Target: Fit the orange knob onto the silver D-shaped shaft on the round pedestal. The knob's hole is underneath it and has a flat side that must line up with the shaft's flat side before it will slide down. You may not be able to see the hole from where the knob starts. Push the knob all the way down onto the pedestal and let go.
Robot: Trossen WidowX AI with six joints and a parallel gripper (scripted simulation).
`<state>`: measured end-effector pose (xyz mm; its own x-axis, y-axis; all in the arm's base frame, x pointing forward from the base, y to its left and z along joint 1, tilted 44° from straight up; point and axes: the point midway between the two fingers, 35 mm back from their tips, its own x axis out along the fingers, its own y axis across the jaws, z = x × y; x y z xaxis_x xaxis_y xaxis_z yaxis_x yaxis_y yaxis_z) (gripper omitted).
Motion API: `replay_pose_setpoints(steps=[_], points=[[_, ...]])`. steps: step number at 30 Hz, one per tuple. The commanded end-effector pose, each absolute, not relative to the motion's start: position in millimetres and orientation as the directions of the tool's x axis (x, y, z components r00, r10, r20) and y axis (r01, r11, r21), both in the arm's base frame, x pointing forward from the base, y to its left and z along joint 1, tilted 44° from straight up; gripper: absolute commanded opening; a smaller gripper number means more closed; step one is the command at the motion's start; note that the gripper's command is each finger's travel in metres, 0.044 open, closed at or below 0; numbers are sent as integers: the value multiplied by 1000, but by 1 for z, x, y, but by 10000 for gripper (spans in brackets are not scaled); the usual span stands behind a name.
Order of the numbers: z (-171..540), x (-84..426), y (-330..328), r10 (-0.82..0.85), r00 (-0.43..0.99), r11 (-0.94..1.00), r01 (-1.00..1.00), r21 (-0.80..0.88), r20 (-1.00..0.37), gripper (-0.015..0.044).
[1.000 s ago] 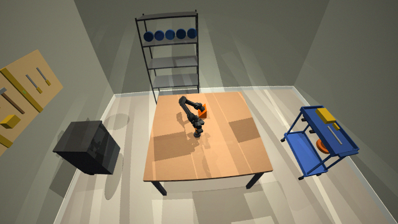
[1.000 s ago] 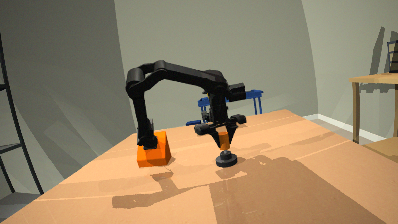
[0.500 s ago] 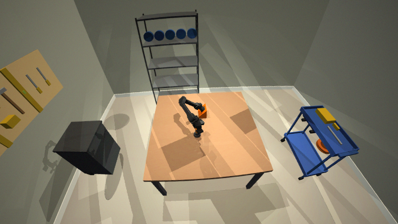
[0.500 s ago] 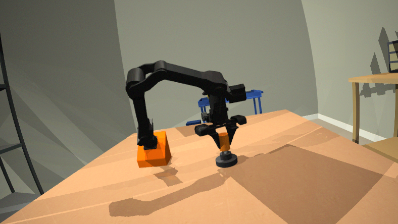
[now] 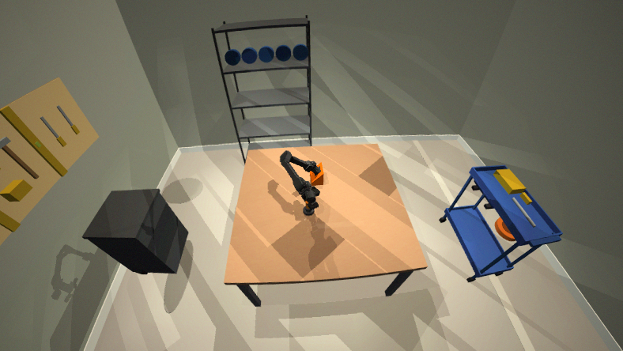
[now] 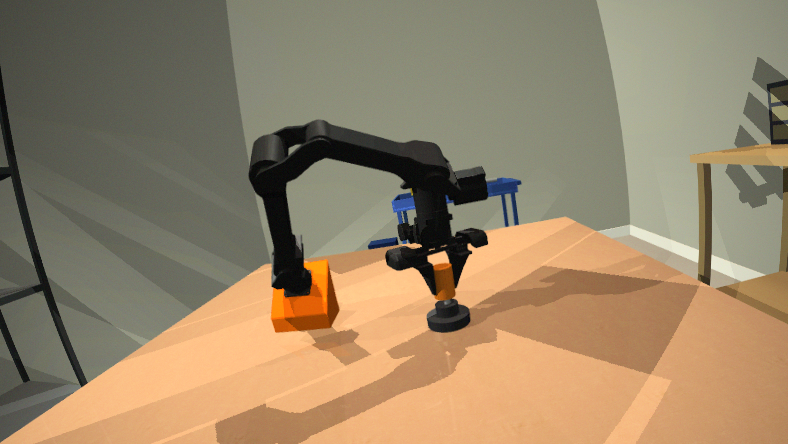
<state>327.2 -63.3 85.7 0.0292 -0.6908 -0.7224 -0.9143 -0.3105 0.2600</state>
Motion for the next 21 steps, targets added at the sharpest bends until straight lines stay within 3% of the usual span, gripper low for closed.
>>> replay_pose_setpoints(steps=[1,21], points=[[86,328,-64,-693,31,-318,-910,267,-720,0],[76,327,-73,-694,31,-274,-935,224,-720,0]])
